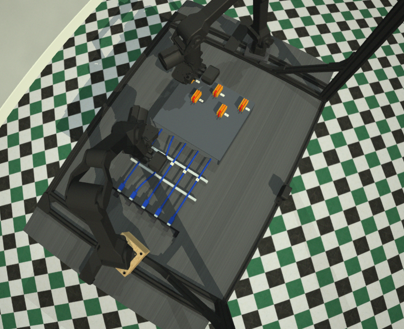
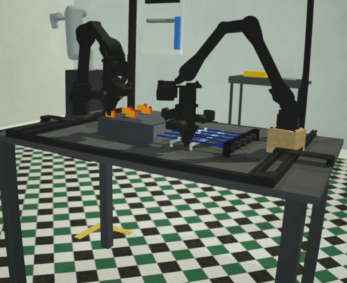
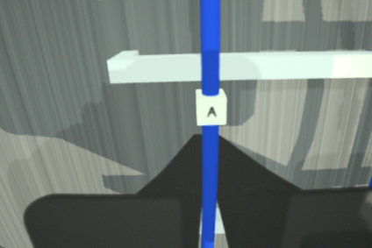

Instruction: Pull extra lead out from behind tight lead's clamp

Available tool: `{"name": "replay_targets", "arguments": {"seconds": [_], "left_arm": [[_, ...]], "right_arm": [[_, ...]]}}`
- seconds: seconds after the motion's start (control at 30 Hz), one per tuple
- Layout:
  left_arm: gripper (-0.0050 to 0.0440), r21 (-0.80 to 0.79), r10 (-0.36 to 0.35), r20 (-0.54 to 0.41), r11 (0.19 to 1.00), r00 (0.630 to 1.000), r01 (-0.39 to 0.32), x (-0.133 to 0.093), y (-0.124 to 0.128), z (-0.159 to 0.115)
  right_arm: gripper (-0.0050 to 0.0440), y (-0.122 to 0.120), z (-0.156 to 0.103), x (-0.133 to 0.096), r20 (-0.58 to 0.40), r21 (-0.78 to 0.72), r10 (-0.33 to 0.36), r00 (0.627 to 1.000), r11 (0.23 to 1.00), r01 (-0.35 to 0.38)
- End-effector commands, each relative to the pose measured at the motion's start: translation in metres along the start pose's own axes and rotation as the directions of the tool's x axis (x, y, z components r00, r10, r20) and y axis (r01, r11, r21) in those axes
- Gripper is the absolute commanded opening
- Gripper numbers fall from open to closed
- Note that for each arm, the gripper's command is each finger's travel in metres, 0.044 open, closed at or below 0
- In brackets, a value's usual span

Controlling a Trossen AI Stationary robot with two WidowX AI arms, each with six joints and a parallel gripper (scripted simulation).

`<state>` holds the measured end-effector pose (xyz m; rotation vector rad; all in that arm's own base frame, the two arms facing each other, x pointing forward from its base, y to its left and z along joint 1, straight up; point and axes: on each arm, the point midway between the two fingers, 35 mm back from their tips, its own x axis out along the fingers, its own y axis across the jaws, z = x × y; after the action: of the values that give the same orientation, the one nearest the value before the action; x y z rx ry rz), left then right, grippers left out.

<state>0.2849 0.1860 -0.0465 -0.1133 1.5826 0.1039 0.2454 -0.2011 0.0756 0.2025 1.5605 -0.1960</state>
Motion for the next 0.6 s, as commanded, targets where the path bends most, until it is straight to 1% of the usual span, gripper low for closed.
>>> {"name": "replay_targets", "arguments": {"seconds": [0.0,0.57], "left_arm": [[-0.0050,0.000,0.011,0.023,1.000,1.000,-0.011,-0.0075,0.0022,0.0048],[-0.0050,0.000,0.011,0.023,1.000,1.000,-0.011,-0.0074,0.0023,0.0048]], "right_arm": [[-0.0050,-0.0011,0.0023,-0.0059,0.019,0.000,-0.009,1.000,1.000,0.009],[-0.0050,-0.0010,0.0023,-0.0159,0.019,0.000,-0.009,1.000,1.000,0.009]]}}
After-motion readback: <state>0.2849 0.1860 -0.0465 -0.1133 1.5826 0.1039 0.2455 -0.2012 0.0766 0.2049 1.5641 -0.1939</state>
